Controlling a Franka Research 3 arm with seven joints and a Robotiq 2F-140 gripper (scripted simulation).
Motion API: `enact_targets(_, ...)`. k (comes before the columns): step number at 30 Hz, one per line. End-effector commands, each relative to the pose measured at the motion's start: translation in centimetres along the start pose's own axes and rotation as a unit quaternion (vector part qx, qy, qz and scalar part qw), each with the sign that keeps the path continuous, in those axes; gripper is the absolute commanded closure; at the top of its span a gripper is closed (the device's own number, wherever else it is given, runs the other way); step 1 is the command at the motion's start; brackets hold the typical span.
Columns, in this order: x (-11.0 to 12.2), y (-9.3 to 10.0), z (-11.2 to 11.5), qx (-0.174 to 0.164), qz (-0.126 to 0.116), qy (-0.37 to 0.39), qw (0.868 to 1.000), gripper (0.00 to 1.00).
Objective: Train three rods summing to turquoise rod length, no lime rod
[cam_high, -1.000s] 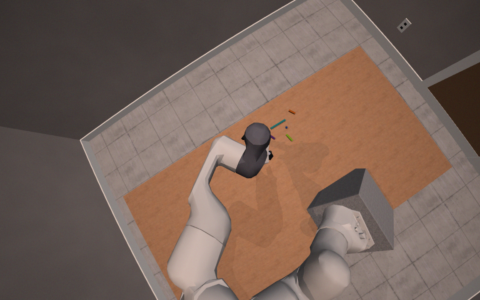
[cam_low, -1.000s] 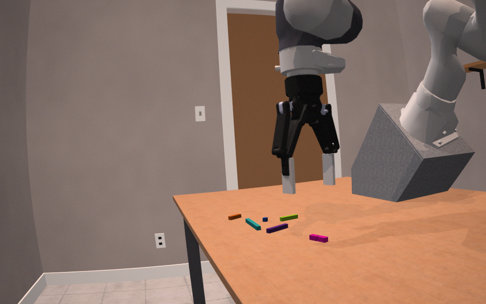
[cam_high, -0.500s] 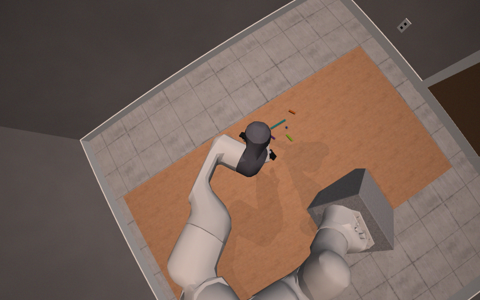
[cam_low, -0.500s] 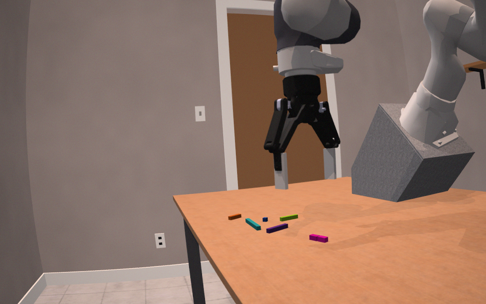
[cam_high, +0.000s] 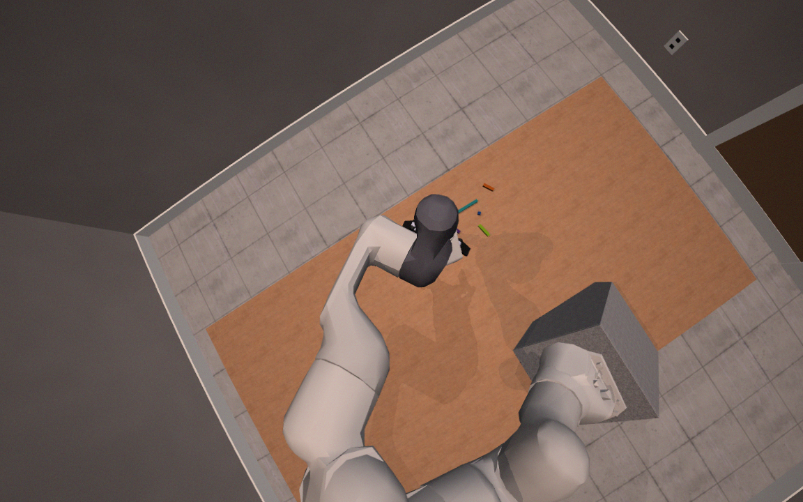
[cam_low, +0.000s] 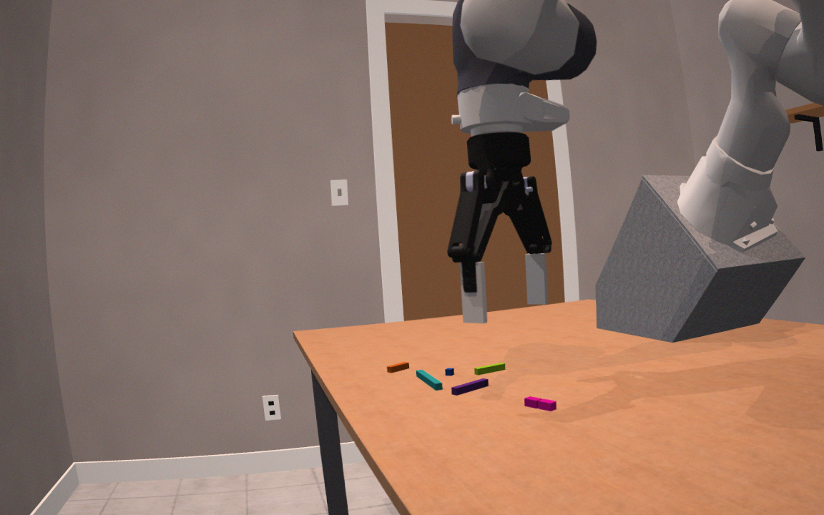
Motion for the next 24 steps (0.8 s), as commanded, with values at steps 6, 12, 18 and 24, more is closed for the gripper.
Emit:
enact_targets(6, -0.2, -0.2, 0.7, 0.004, 0.004, 0.112, 0.994, 0.00)
enact_targets(12, -0.4, -0.4, 1.4, 0.004, 0.004, 0.161, 0.987, 0.00)
enact_targets(18, -0.5, -0.5, 2.0, 0.003, 0.004, 0.203, 0.979, 0.00)
enact_targets(24, -0.6, -0.6, 2.5, 0.003, 0.004, 0.232, 0.973, 0.00)
Point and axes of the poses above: the point where the finger pads meet when closed, its own y axis back along the fingers, its own x axis across the jaws, z = x × y, the point moved 6 cm from there along y, back along the fingers, and after that the axes turned 5 degrees about -y, right-handed, at the moved point
